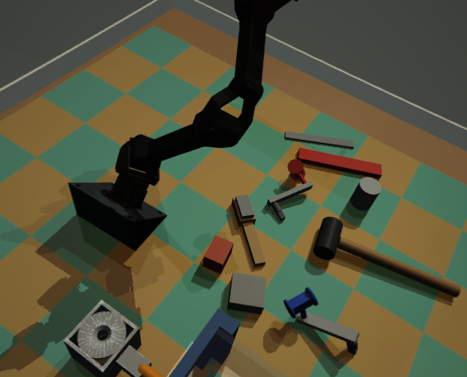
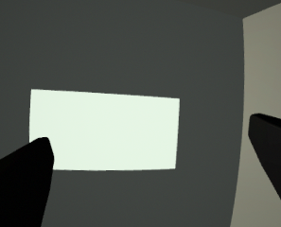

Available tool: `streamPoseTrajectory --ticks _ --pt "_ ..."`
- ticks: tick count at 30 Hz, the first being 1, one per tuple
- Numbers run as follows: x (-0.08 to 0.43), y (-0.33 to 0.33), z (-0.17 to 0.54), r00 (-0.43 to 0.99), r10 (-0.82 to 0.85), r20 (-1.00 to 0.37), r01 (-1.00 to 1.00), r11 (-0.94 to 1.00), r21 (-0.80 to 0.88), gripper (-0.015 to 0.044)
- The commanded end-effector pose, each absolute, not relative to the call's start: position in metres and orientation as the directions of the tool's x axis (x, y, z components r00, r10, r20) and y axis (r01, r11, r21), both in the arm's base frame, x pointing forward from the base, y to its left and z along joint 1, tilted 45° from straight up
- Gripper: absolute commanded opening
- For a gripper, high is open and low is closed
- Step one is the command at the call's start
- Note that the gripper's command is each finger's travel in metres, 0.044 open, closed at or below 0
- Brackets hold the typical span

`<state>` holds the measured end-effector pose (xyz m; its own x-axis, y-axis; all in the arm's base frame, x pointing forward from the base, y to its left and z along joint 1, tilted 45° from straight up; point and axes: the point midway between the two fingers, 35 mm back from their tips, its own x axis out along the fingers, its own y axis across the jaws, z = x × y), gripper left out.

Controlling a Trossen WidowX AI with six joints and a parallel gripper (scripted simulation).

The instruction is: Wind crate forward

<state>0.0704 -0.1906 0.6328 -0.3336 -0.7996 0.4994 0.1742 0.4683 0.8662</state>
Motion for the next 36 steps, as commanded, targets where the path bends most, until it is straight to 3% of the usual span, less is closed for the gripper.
streamPoseTrajectory --ticks 1,3,8,14,20,23,31,36 --pt "0.069 -0.19 0.634 -0.338 -0.793 0.507 0.172 0.477 0.862 0.0426" --pt "0.053 -0.184 0.643 -0.377 -0.738 0.559 0.153 0.546 0.824 0.044" --pt "-0.008 -0.156 0.653 -0.542 -0.611 0.577 -0.131 0.739 0.66 0.044" --pt "-0.078 -0.094 0.658 -0.718 -0.38 0.583 -0.341 0.922 0.182 0.044" --pt "-0.119 -0.029 0.653 -0.812 -0.155 0.562 -0.371 0.882 -0.292 0.044" --pt "-0.131 0.004 0.649 -0.824 -0.061 0.563 -0.293 0.896 -0.333 0.044" --pt "-0.144 0.07 0.635 -0.849 0.149 0.507 -0.279 0.688 -0.67 0.044" --pt "-0.137 0.148 0.61 -0.818 0.402 0.412 -0.336 0.247 -0.909 0.044"
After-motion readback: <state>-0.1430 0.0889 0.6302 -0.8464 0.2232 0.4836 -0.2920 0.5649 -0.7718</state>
